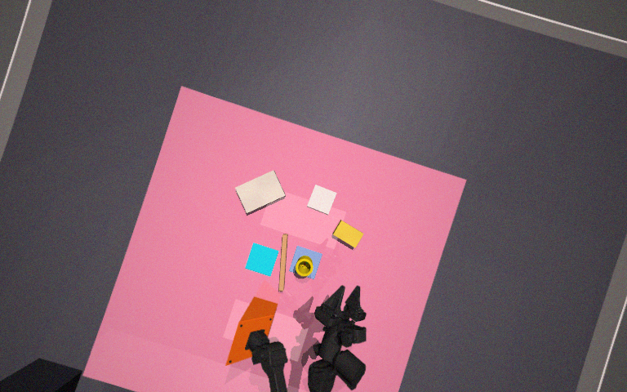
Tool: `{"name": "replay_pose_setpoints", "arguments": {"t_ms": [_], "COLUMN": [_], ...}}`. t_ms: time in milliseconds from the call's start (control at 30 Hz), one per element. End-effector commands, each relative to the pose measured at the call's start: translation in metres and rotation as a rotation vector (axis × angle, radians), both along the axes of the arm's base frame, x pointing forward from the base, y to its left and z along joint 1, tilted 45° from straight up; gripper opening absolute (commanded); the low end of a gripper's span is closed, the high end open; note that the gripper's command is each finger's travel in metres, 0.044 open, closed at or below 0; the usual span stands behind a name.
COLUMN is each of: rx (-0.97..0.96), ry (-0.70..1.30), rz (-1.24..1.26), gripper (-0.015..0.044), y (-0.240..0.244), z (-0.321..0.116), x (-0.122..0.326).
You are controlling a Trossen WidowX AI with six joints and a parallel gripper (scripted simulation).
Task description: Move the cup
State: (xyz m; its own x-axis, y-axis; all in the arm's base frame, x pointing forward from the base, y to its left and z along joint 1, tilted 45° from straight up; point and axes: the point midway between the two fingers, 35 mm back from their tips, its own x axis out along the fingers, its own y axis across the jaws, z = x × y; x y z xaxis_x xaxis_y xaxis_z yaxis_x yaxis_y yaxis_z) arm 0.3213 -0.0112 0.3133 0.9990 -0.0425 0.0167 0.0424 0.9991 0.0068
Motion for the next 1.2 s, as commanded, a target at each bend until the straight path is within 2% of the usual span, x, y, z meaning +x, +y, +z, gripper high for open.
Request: {"name": "replay_pose_setpoints", "arguments": {"t_ms": [0,67,267,433,600,700,1167], "rx": [-0.007,-0.067,-0.447,-0.861,-1.326,-1.392,-1.391], "ry": [0.016,0.143,0.752,1.256,1.699,1.753,1.753], "rz": [-0.005,-0.041,-0.107,-0.017,0.192,0.229,0.231], "gripper": [0.0374,0.0321,0.0166,0.0166,0.0166,0.0166,0.0166], "y": [0.0,-0.004,-0.017,-0.027,-0.039,-0.045,-0.053], "z": [-0.003,-0.03,-0.149,-0.223,-0.256,-0.253,-0.262], "x": [0.002,0.012,0.021,-0.012,-0.052,-0.056,-0.054]}}
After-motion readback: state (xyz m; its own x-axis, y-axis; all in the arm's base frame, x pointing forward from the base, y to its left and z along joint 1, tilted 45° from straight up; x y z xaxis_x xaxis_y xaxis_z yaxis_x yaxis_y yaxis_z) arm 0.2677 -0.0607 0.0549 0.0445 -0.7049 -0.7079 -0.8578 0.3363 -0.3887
